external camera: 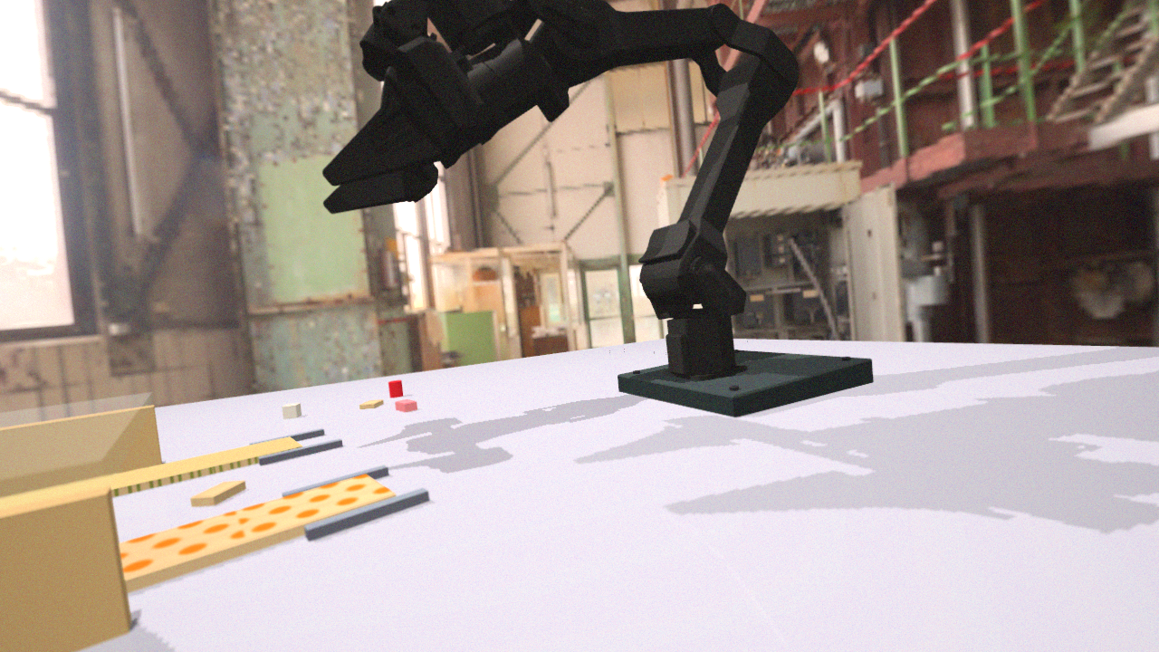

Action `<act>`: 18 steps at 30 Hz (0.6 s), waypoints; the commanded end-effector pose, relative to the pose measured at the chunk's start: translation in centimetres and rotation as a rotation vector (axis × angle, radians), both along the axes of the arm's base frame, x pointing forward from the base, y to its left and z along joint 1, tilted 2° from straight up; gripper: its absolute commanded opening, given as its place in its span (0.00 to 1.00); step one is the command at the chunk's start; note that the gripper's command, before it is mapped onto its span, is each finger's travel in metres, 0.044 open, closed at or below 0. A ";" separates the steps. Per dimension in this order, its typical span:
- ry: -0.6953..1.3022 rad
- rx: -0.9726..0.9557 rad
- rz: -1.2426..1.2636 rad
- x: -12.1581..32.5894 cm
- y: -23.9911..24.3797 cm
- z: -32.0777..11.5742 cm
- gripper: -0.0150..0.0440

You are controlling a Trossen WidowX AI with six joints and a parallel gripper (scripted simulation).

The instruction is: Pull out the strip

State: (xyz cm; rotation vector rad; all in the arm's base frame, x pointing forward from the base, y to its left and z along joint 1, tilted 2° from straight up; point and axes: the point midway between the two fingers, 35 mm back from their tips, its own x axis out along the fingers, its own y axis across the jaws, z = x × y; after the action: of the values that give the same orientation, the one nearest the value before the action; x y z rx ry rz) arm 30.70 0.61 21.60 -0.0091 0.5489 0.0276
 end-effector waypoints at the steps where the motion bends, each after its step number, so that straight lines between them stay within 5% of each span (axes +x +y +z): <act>1: 0.009 0.010 -0.003 0.0 0.0 -0.3 0.93; 10: 0.009 0.010 -0.003 0.0 0.0 -0.3 0.93; 18: 0.253 -0.097 0.001 4.1 -2.7 -0.9 0.58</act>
State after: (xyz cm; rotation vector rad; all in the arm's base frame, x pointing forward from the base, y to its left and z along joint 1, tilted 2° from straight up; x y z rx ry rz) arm 32.89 -0.78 21.37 -0.0572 0.6878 0.0092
